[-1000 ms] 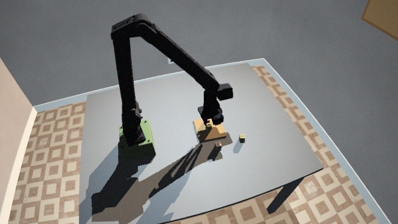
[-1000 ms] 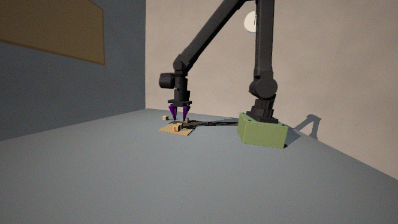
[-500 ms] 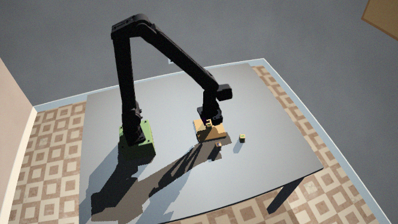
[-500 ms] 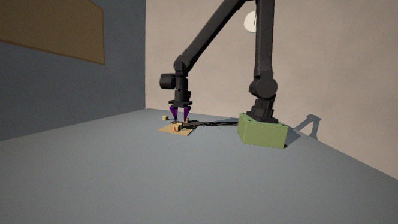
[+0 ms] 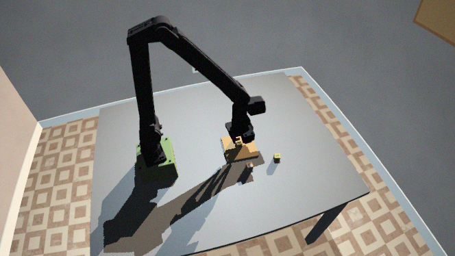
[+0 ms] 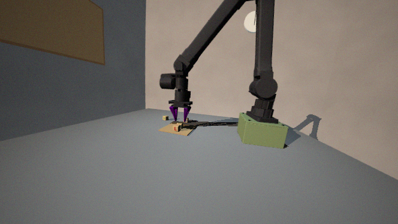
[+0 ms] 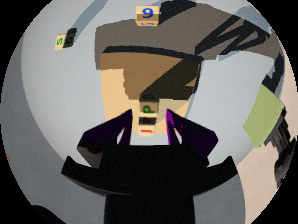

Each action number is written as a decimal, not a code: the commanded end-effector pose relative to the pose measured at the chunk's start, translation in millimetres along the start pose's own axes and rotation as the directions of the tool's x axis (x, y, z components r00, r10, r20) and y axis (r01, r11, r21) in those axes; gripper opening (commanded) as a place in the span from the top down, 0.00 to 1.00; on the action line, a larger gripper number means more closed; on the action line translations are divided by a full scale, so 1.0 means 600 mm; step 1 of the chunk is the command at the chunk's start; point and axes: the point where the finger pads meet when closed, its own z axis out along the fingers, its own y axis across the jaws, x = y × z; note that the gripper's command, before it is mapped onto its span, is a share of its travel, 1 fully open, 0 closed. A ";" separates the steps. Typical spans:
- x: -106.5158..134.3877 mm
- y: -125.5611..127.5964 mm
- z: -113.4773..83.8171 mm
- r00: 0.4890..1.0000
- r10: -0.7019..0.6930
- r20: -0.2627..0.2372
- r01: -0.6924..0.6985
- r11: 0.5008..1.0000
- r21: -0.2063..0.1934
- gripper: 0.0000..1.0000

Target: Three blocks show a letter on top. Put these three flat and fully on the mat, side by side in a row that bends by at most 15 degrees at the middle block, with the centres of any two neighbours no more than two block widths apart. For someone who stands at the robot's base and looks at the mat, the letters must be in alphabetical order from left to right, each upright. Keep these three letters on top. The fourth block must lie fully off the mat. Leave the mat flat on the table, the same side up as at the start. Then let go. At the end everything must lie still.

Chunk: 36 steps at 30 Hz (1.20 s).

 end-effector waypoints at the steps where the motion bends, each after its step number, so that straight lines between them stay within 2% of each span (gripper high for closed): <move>1: 0.004 0.012 -0.017 1.000 0.002 0.005 -0.001 0.999 -0.044 0.55; 3: 0.005 0.012 -0.015 1.000 0.002 0.005 -0.001 0.999 -0.043 0.55; 7: 0.004 0.001 0.011 1.000 0.003 0.004 -0.003 1.000 -0.008 0.55; 13: 0.004 0.001 0.022 1.000 0.004 0.004 -0.004 1.000 -0.008 0.55; 14: 0.004 0.009 0.010 1.000 0.003 0.005 -0.003 0.999 -0.033 0.55; 16: 0.004 0.001 0.032 1.000 0.003 0.004 -0.003 1.000 -0.008 0.55; 23: 0.004 0.001 0.052 1.000 0.004 0.004 -0.004 1.000 -0.008 0.55; 25: 0.005 0.010 0.039 1.000 0.002 0.005 -0.002 0.999 -0.035 0.55; 28: 0.004 0.005 0.050 1.000 0.003 0.004 -0.003 1.000 -0.021 0.55; 36: 0.004 0.004 0.052 1.000 0.003 0.004 -0.003 1.000 -0.019 0.55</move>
